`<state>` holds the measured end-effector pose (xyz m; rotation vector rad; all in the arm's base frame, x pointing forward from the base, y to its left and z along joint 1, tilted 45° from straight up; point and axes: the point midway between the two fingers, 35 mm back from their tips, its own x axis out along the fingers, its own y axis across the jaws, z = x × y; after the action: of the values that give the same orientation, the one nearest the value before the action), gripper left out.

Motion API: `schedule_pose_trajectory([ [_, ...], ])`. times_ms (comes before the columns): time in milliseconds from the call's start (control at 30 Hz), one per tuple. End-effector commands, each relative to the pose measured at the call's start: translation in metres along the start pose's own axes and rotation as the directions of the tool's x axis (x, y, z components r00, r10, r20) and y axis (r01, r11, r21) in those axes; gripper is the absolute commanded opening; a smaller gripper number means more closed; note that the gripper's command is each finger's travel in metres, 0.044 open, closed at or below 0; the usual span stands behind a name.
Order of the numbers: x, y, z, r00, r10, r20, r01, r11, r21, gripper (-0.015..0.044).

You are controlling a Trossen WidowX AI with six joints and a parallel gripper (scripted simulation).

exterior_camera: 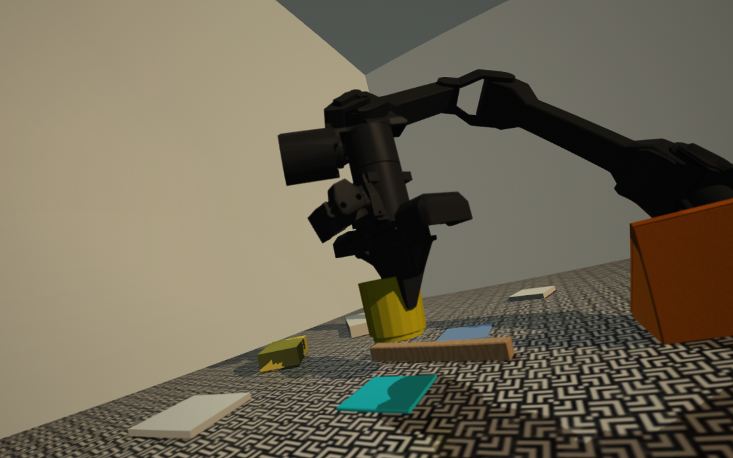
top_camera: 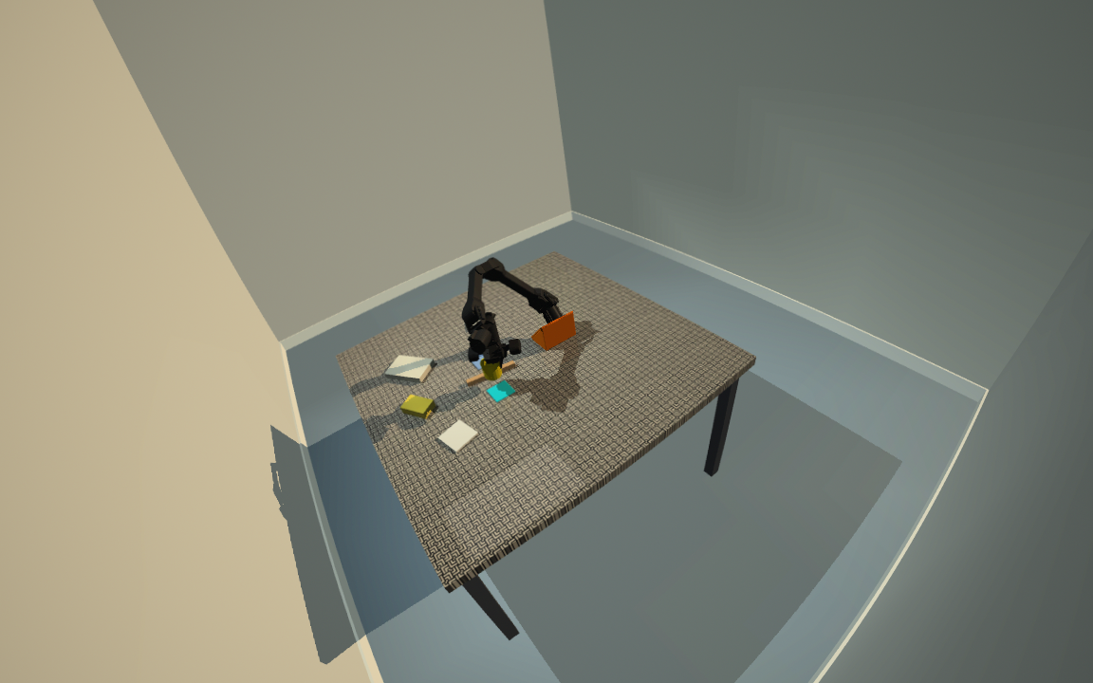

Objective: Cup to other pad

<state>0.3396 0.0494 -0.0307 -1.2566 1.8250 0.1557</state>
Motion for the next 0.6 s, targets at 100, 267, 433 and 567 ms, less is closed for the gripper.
schedule_pose_trajectory([
  [100, -0.001, 0.007, 0.015, 1.0, 0.004, 0.003, -0.004, 1.0, 0.002, 0.0],
  [267, -0.002, 0.011, 0.025, 1.0, 0.004, 0.003, -0.004, 1.0, 0.003, 0.0],
  [433, -0.002, 0.016, 0.034, 1.0, 0.004, 0.004, -0.004, 1.0, 0.003, 0.0],
  [567, -0.001, 0.016, 0.036, 1.0, 0.004, 0.004, -0.004, 1.0, 0.003, 0.0],
])
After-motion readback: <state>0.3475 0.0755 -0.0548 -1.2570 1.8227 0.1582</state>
